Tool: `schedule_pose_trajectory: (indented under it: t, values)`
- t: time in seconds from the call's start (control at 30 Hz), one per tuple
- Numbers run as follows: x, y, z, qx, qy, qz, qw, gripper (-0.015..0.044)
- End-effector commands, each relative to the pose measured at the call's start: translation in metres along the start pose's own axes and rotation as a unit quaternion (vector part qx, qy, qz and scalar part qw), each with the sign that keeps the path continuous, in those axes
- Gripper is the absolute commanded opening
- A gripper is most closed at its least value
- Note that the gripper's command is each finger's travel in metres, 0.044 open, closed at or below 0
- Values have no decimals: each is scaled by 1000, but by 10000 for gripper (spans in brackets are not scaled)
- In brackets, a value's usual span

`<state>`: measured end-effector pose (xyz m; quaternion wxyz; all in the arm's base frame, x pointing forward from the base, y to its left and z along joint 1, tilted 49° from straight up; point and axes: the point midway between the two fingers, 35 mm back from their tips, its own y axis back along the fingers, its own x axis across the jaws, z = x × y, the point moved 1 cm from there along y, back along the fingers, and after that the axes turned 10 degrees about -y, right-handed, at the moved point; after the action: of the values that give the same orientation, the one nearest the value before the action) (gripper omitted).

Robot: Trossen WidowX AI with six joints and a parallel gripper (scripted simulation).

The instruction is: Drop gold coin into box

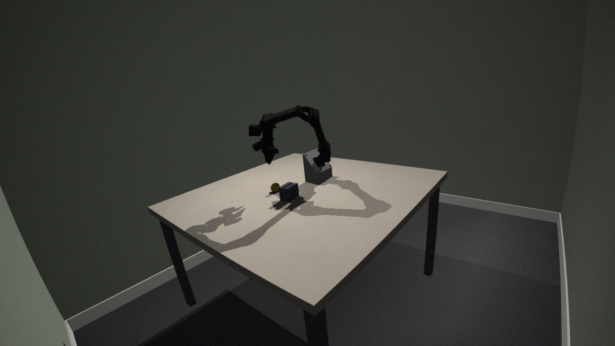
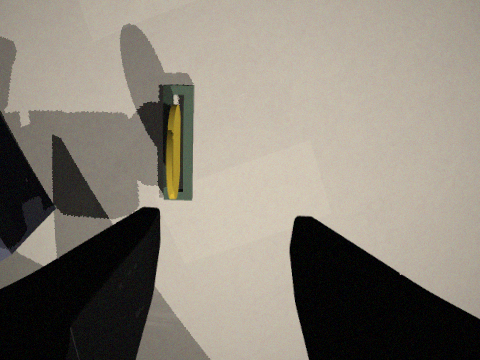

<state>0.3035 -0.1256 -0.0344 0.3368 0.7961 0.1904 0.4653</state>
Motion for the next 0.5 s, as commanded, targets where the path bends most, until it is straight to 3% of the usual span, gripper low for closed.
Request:
schedule_pose_trajectory:
  t: [0.0, 0.47]
  values:
    - [24, -44, -11, 59, 18, -3, 998, 161]
    - [24, -85, -21, 61, 19, -2, 998, 161]
